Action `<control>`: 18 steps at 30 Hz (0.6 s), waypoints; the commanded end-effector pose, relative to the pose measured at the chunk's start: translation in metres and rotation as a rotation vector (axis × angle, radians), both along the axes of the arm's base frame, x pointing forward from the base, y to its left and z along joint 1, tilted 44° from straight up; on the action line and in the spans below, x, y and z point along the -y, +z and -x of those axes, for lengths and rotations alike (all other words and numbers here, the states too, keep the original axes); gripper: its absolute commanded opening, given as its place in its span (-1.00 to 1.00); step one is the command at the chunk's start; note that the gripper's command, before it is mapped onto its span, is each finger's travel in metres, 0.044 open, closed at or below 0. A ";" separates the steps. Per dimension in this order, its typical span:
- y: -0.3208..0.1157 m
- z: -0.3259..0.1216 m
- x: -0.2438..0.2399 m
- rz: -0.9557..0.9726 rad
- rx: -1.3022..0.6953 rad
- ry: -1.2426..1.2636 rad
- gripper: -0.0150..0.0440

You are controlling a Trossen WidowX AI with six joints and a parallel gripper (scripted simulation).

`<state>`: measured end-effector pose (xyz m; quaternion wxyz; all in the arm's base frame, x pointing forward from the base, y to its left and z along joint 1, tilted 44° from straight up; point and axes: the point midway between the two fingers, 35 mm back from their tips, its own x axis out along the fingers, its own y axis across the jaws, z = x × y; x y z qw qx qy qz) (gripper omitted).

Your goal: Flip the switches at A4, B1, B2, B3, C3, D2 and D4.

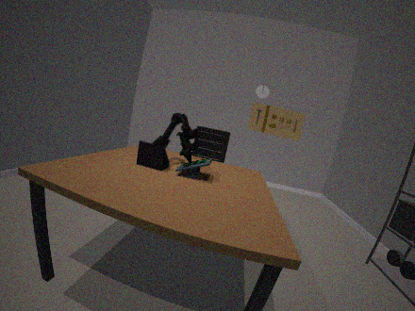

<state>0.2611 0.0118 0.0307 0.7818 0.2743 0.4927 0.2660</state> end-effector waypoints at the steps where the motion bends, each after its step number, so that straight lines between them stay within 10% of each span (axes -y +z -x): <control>1: 0.000 0.000 -0.001 -0.002 -0.002 -0.002 -0.49; 18: 0.040 0.021 0.044 0.003 -0.022 0.016 -0.49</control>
